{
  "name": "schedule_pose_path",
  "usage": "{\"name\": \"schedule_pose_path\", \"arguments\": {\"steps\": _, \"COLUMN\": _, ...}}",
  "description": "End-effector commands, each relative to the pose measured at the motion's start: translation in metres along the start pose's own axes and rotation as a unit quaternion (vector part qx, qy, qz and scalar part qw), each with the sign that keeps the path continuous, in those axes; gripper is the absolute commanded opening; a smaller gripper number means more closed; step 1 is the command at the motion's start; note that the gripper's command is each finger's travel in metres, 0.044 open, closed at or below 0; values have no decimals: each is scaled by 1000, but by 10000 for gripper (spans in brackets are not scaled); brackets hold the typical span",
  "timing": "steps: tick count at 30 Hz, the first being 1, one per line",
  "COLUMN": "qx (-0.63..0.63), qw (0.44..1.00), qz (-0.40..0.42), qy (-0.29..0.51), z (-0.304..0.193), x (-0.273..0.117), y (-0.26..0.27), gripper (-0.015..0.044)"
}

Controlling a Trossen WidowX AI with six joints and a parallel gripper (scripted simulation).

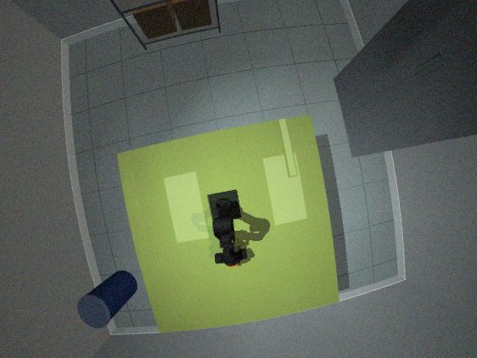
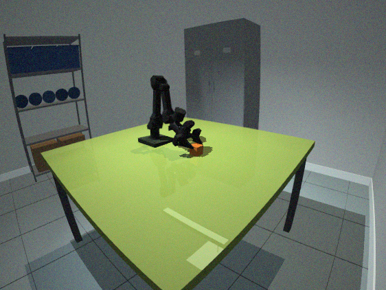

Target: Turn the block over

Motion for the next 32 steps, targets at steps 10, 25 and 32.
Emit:
{"name": "schedule_pose_path", "arguments": {"steps": 10, "qx": 2, "qw": 1000, "qz": 3, "qy": 1, "z": 0, "x": 0, "y": 0, "gripper": 440}}
{"name": "schedule_pose_path", "arguments": {"steps": 25, "qx": 2, "qw": 1000, "qz": 3, "qy": 1, "z": 0, "x": 0, "y": 0, "gripper": 440}}
{"name": "schedule_pose_path", "arguments": {"steps": 32, "qx": 2, "qw": 1000, "qz": 3, "qy": 1, "z": 0, "x": 0, "y": 0, "gripper": 440}}
Point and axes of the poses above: the point midway between the two fingers, 35 mm back from their tips, its own x axis out along the fingers, its own y axis across the jaws, z = x × y, the point moved 10 cm from there along -x, back along the fingers, and after that the axes turned 14 degrees about x, right-handed, at the moved point
